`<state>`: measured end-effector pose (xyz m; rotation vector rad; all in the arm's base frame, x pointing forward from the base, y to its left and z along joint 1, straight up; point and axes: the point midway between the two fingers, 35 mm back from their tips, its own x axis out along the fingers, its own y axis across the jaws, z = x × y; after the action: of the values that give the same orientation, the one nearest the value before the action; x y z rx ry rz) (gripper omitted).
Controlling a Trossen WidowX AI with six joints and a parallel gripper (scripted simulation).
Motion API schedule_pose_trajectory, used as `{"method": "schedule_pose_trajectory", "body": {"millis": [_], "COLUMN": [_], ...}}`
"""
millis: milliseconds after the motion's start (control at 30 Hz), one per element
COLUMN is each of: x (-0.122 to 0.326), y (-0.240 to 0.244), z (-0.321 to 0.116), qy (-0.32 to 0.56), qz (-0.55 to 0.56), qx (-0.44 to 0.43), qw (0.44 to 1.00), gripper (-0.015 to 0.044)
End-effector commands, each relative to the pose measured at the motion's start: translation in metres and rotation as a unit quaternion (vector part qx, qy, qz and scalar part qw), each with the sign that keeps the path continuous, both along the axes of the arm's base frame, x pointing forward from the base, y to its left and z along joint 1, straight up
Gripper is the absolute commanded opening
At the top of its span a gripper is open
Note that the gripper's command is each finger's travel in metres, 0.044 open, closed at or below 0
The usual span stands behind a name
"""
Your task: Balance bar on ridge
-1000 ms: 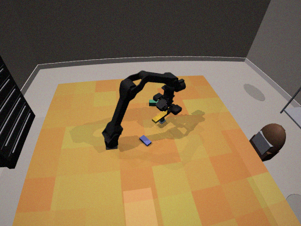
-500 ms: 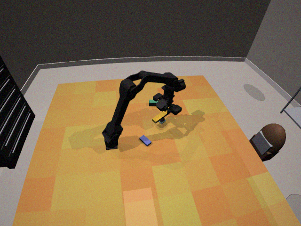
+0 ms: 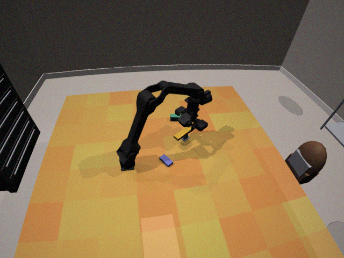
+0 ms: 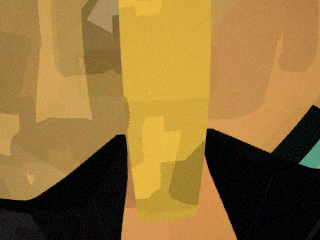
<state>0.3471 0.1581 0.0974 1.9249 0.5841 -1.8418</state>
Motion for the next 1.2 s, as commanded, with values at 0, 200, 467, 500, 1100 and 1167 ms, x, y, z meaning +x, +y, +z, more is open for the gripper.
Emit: {"method": "schedule_pose_trajectory", "body": {"millis": [0,200,467,500,1100,1167], "x": [0.000,0.000,0.000,0.000,-0.004,-0.004], "y": [0.000,0.000,0.000,0.000,-0.002,-0.002], "z": [0.000,0.000,0.000,0.000,0.100,0.100], "qy": [0.000,0.000,0.000,0.000,0.000,0.000], "qz": [0.000,0.000,0.000,0.000,0.000,0.000], "qx": [0.000,0.000,0.000,0.000,0.000,0.000], "qw": [1.000,1.000,1.000,1.000,1.000,1.000], "gripper": [0.0185,0.0238,0.0440,0.0440,0.0440,0.0440]}}
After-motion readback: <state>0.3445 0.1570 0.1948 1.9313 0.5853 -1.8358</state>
